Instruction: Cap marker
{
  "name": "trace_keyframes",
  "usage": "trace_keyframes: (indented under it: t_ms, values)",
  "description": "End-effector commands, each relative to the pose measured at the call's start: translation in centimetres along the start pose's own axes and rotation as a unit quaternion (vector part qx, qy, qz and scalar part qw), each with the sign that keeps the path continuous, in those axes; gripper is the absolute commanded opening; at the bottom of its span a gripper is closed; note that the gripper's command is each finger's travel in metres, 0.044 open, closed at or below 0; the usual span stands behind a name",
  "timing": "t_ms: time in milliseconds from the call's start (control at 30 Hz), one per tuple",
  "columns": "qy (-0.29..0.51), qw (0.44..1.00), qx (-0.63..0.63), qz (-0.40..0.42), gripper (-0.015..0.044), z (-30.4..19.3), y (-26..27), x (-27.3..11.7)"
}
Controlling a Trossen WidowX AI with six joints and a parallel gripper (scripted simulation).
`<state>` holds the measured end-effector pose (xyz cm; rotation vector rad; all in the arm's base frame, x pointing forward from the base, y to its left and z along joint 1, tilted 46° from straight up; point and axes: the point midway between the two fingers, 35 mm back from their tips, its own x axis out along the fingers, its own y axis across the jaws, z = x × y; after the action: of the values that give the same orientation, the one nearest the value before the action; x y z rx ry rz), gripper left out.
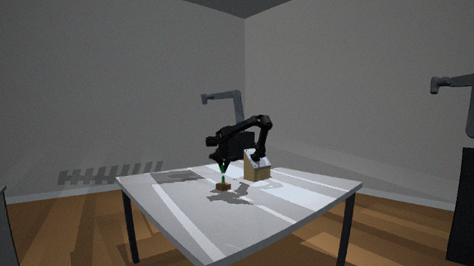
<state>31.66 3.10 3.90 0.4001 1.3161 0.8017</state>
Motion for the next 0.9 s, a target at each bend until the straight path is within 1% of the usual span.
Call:
trace_keyframes:
  t_ms: [0,867]
  values:
    - [0.002,1.0,-0.001,0.0,0.0,0.0,-0.1,0.4]
    - [0.001,1.0,-0.001,0.0,0.0,0.1,-0.1,4.3]
